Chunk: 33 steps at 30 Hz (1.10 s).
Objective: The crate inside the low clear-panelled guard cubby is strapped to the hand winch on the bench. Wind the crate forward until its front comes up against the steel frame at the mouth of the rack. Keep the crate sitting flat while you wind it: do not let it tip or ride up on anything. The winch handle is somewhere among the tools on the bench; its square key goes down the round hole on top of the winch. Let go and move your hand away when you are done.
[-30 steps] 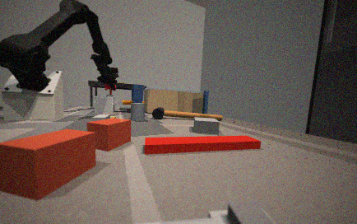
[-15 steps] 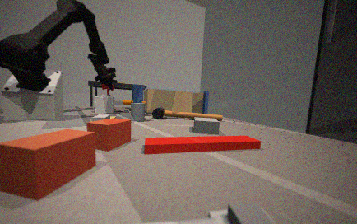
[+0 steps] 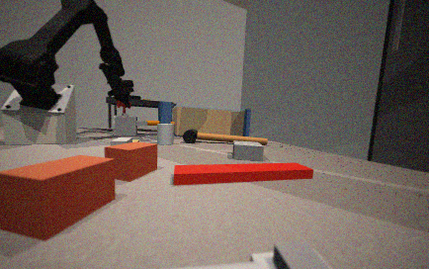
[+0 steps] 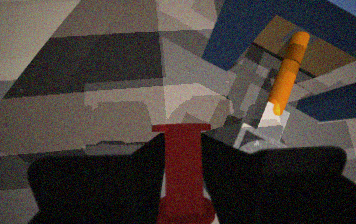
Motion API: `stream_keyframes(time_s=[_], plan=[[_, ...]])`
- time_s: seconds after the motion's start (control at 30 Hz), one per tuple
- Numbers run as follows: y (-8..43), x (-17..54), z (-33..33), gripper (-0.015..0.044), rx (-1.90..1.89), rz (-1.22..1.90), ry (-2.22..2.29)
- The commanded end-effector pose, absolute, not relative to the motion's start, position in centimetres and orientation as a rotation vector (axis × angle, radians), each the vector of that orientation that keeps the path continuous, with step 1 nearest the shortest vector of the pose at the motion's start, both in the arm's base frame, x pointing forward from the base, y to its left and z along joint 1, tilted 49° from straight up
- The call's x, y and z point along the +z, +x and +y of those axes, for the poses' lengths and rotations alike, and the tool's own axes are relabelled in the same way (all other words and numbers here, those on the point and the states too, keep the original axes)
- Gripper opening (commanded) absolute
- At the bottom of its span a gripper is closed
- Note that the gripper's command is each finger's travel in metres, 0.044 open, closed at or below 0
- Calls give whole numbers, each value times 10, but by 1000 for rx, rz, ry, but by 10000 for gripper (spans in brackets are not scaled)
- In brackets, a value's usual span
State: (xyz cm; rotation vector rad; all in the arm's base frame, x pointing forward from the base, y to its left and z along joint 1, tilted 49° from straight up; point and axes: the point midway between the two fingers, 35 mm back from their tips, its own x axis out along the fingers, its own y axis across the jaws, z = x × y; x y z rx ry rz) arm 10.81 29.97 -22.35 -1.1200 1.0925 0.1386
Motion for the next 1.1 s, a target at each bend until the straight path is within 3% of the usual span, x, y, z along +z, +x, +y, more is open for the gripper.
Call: stream_keyframes(time_s=[0.0, 1.07], plan=[[95, -224, 290, 0, 140, 1120, -1138], [64, -211, 269, 0, 141, 1123, -1139]])
